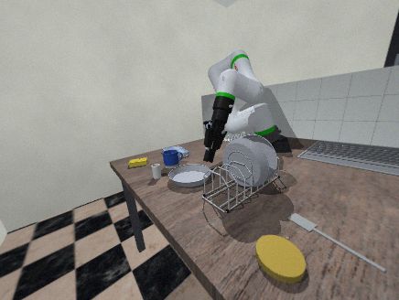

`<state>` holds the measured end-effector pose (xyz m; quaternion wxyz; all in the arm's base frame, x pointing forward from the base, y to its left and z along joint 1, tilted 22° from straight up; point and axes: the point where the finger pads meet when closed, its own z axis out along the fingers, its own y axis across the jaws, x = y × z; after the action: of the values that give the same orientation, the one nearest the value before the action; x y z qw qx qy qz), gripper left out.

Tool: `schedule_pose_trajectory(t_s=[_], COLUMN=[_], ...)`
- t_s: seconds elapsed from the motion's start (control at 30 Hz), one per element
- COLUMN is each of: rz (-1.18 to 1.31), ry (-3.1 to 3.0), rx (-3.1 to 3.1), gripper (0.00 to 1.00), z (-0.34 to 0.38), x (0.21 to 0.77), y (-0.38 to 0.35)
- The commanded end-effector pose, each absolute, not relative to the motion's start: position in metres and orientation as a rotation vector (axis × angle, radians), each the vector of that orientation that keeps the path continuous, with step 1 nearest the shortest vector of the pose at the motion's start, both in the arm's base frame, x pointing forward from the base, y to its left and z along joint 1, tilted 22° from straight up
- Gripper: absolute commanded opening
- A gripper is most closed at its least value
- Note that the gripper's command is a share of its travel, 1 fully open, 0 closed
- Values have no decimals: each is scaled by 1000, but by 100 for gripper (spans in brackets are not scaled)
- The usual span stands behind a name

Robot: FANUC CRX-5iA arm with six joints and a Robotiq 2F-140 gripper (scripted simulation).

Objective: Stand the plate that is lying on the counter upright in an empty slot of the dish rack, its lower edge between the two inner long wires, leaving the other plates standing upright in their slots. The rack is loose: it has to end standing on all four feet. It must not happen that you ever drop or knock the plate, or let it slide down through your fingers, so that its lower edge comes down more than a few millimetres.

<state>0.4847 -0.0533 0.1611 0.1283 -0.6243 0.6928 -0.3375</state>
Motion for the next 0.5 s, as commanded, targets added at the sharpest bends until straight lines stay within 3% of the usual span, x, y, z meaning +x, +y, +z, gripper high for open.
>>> schedule_pose_trajectory(t_s=[0.0, 0.47], rz=[-982, -982], ry=[2014, 2014], rx=[-1815, -1815], gripper=[24, 24], z=[162, 160], x=[485, 487], y=[-53, -54])
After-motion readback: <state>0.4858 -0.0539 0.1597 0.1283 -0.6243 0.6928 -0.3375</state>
